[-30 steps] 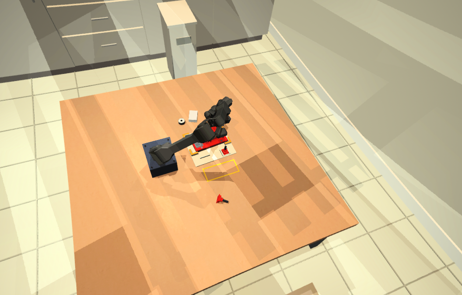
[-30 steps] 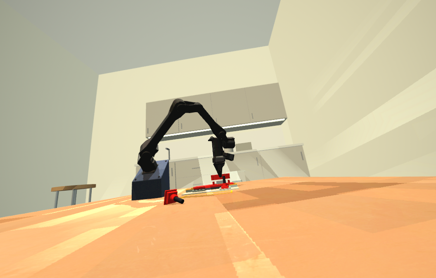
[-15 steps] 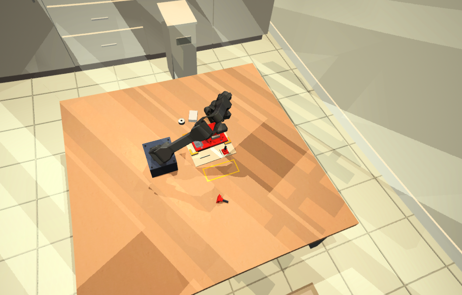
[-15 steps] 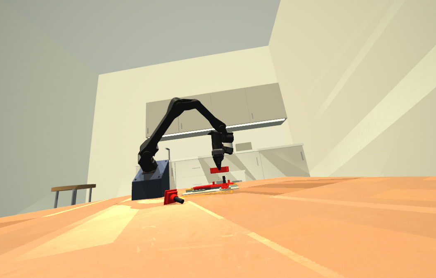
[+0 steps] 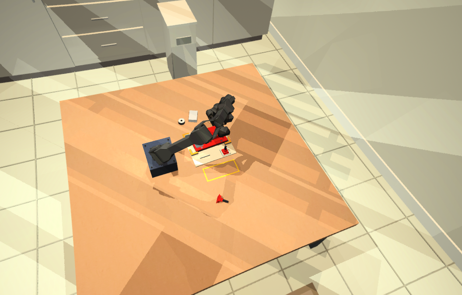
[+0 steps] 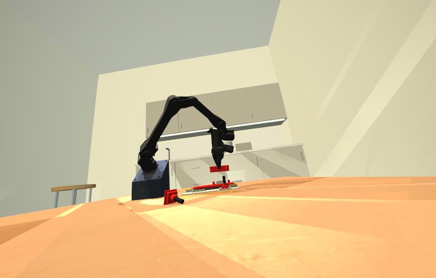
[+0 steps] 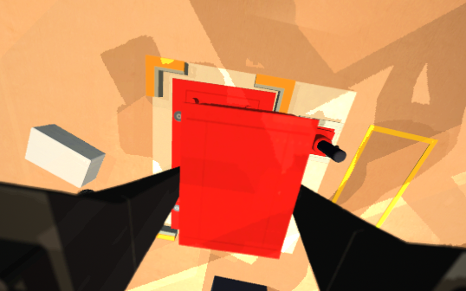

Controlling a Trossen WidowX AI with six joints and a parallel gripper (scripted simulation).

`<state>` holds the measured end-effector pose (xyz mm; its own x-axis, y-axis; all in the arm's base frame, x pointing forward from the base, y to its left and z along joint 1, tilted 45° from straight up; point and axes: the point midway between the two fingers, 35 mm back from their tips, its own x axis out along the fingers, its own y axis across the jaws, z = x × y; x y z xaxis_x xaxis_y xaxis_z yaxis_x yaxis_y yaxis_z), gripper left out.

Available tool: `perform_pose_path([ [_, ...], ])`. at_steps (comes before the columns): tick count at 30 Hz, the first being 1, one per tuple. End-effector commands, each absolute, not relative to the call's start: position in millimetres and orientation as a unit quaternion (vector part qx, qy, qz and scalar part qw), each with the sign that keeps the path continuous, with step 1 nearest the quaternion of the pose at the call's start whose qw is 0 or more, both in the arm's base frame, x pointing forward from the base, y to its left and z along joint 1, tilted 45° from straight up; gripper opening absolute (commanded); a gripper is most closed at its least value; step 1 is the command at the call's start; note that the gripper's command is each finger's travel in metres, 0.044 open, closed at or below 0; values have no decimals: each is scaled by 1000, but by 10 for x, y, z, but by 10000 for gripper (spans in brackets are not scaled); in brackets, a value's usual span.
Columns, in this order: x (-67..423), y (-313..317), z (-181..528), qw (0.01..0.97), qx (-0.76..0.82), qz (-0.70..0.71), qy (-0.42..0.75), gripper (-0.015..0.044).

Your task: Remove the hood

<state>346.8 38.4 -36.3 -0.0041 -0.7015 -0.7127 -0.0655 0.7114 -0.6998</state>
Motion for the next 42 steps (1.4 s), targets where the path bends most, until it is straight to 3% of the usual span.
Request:
perform_pose_path([
  [1, 3495, 305, -203, 650, -287, -244, 660, 0],
  [42, 3205, -649, 797, 653, -286, -246, 657, 0],
])
